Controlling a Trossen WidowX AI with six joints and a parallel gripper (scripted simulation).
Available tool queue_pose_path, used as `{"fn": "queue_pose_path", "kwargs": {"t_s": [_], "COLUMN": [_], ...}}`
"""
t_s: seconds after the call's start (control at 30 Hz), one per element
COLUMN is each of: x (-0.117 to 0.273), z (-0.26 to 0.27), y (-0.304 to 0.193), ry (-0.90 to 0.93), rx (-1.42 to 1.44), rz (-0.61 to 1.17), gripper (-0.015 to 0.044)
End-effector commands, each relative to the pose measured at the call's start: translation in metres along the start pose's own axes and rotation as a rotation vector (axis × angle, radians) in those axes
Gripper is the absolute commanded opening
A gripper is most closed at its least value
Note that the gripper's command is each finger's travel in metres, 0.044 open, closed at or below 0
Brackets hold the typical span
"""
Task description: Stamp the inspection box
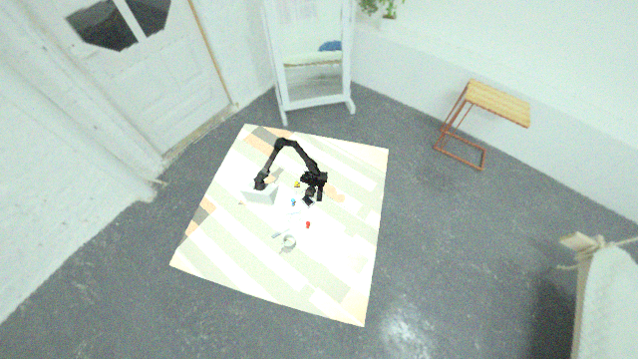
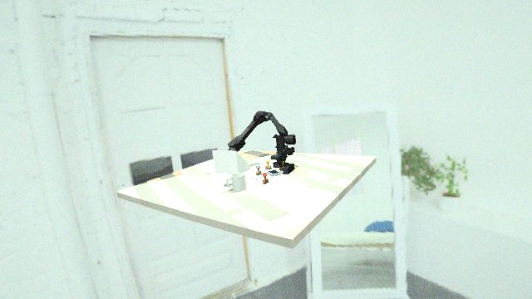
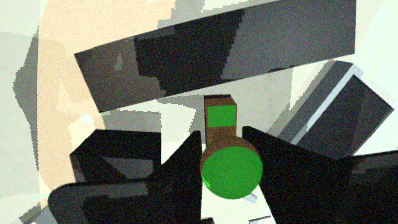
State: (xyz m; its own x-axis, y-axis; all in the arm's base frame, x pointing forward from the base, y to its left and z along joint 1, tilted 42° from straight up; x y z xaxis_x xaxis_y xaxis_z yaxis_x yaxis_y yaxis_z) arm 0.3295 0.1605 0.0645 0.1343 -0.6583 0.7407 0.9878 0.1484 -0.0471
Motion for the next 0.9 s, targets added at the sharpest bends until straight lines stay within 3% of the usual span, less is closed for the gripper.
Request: {"fn": "queue_pose_path", "kwargs": {"t_s": [0.0, 0.87], "x": [0.002, 0.015], "z": [0.000, 0.000], "y": [0.000, 0.001], "ry": [0.000, -0.001], "rx": [0.005, 0.005], "rz": [0.001, 0.001], "gripper": [0.0000, 0.0000]}}
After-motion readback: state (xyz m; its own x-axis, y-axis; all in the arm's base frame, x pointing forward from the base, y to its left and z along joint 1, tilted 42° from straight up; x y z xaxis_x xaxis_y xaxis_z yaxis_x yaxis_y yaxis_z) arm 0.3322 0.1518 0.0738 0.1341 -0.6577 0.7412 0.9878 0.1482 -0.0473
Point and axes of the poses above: the point midway between the two fingers, 35 mm back from their tips, its own x axis back along the fingers, its own z axis across the jaws, y = z × x, the point moved 4 cm from there along x, back along the fingers, and after that the axes turned 2 degrees about -x, right-handed, at the moved point
